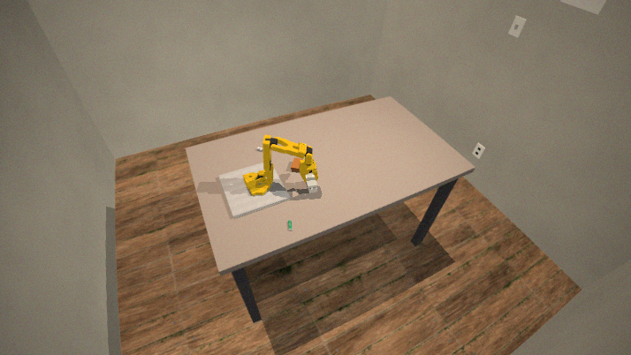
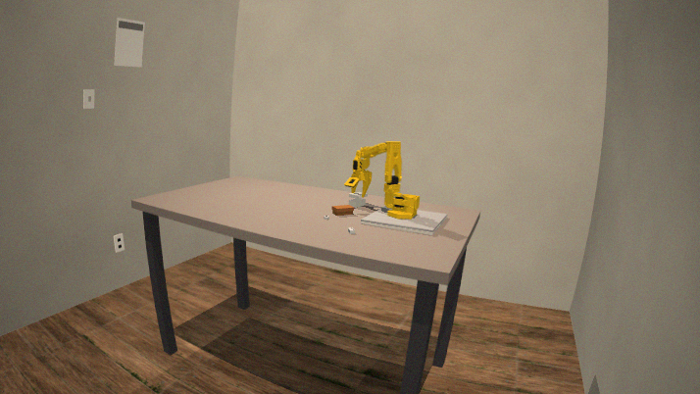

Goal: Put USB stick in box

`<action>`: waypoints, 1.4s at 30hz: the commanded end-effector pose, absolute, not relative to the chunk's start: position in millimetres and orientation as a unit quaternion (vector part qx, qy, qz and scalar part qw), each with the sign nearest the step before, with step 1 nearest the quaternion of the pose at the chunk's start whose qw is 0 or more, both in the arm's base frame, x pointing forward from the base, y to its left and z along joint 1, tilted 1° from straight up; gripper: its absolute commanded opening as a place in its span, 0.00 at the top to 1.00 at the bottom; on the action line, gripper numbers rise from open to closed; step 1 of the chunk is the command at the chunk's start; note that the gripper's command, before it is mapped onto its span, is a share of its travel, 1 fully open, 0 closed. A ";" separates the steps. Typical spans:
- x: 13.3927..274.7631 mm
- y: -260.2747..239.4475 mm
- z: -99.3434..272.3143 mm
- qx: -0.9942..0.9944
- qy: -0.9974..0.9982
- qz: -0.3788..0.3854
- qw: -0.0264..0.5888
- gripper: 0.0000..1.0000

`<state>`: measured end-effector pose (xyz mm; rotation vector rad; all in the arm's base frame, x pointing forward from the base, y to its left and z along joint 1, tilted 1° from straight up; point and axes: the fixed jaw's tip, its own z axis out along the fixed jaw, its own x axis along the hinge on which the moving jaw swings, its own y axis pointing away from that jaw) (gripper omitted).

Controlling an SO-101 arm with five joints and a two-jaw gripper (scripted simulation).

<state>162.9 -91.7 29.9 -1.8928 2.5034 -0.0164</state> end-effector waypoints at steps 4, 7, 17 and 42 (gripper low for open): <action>162.3 -92.7 30.3 -0.604 0.797 0.001 -0.001 0.77; 162.2 -92.7 30.4 -0.604 0.797 0.001 -0.001 0.77; 162.3 -92.7 29.9 -0.604 0.797 0.002 -0.001 0.77; 162.4 -92.9 19.3 -0.604 0.797 0.001 -0.001 0.77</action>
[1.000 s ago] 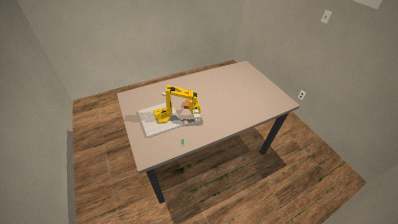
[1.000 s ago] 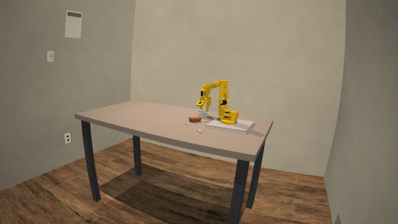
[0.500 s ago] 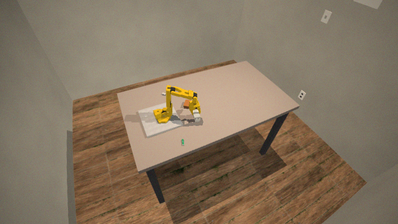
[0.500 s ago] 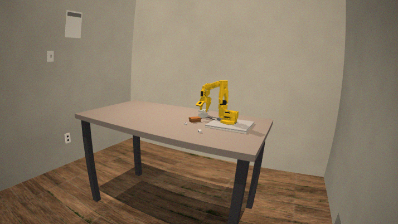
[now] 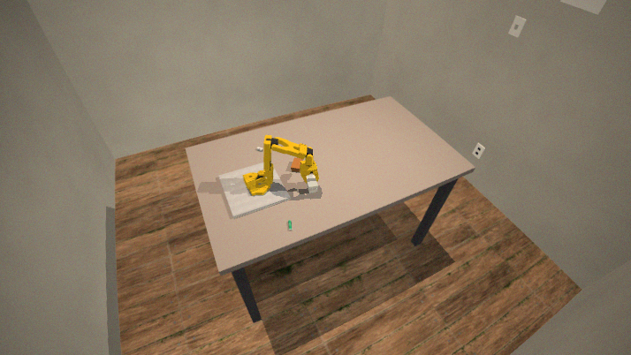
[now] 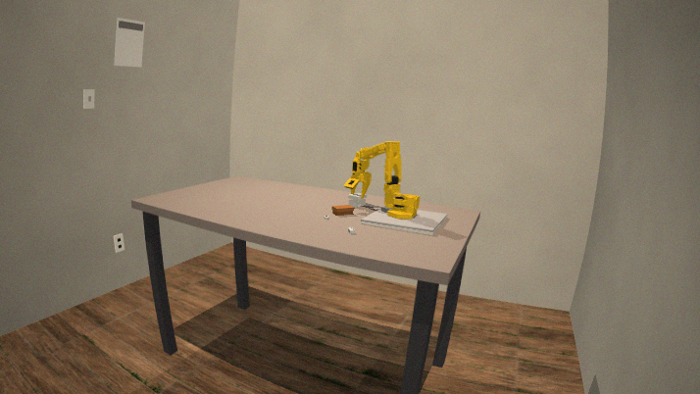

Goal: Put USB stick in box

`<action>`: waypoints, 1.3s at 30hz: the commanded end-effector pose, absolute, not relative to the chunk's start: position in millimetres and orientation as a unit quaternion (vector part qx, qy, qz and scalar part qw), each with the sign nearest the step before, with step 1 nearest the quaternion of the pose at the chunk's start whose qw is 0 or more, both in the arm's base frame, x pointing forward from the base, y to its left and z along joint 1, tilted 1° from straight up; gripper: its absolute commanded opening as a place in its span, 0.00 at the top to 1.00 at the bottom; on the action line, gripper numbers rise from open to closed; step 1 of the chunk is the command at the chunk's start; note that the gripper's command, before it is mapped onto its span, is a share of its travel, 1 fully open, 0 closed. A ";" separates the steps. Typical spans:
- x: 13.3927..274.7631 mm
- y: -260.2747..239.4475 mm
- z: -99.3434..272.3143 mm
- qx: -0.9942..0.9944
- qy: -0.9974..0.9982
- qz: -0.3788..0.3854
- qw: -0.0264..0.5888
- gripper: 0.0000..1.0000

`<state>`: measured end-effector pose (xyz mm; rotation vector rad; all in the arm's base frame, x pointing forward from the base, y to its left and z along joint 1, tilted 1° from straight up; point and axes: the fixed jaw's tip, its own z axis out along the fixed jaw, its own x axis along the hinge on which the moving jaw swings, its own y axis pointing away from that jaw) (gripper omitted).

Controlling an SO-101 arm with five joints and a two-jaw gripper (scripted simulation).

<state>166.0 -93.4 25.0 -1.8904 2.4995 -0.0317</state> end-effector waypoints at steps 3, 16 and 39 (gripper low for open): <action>162.4 -92.9 18.8 -0.604 0.797 0.002 -0.001 0.77; 162.4 -92.8 16.4 -0.604 0.797 0.002 -0.001 0.77; 162.4 -92.9 13.3 -0.604 0.797 0.002 -0.001 0.77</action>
